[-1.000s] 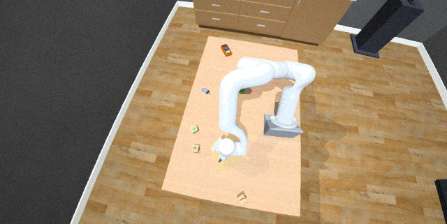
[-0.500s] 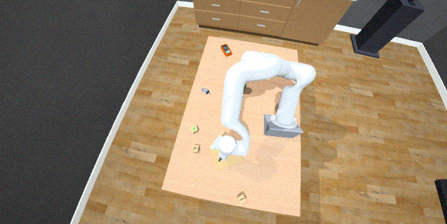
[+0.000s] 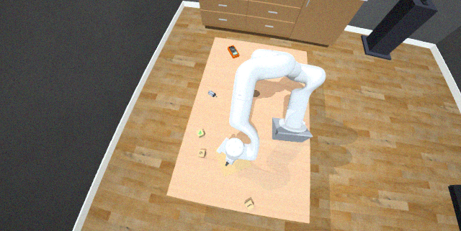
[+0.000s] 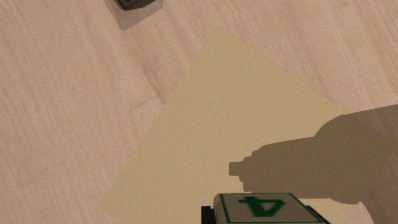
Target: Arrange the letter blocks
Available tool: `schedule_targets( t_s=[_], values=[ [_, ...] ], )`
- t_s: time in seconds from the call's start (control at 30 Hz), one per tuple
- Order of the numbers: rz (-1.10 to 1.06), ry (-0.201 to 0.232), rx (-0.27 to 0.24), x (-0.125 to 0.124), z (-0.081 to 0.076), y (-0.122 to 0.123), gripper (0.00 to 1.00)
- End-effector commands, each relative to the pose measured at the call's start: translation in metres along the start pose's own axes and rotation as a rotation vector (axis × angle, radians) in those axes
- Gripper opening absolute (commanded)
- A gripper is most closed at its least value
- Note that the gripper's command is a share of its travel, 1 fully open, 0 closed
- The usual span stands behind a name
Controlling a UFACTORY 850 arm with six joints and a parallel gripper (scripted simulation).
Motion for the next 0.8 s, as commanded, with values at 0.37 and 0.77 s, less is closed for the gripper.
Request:
schedule_targets(
  t_s=[0.37,0.77],
  values=[
    [0.304,-0.002,0.000,0.024,-0.003,-0.046,0.44],
    [0.499,-0.002,0.000,0.043,-0.002,-0.074,0.44]
  ],
)
Point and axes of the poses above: the point where the finger pads meet when closed, its own z axis out along the fingers, its own x axis across the jaws, y = z × x, the point moved 6 cm from there along -z, back along the fingers, and after that the axes turned 5 degrees about z, right-handed, at the moved point
